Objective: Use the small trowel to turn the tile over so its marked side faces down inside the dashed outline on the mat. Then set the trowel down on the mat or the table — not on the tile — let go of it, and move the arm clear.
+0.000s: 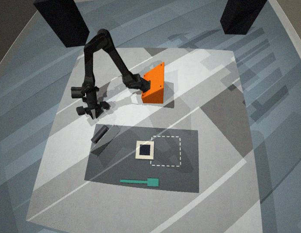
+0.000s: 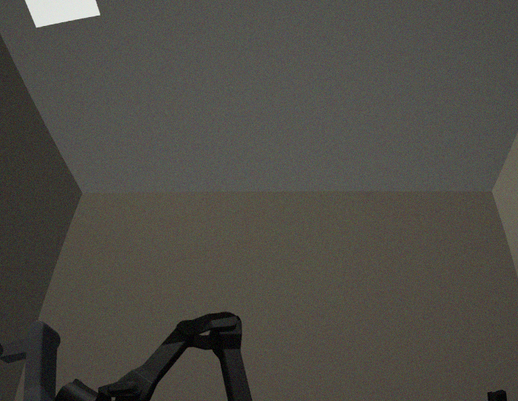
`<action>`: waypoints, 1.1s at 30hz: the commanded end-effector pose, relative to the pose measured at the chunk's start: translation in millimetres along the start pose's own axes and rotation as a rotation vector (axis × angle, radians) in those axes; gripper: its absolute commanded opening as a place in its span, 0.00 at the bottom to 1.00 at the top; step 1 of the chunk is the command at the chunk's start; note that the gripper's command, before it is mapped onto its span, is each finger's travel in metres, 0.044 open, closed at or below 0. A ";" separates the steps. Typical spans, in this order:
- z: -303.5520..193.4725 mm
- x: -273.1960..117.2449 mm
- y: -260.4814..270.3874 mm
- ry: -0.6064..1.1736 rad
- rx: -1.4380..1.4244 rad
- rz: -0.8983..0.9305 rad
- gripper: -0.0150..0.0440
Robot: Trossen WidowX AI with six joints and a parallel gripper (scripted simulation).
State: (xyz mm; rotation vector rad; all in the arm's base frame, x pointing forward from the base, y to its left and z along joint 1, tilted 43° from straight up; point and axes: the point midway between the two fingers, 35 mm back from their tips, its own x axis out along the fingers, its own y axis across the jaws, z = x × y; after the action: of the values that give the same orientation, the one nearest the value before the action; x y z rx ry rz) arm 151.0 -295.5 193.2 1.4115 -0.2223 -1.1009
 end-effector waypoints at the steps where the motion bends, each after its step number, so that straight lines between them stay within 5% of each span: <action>1: -7.9 3.4 0.8 0.007 -0.071 -0.044 0.42; 33: -82.2 -5.5 -13.3 0.141 -0.844 -0.435 0.42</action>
State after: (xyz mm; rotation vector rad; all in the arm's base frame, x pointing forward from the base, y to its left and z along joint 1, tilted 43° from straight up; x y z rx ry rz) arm 197.3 -239.0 164.1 0.8488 0.5460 -1.2307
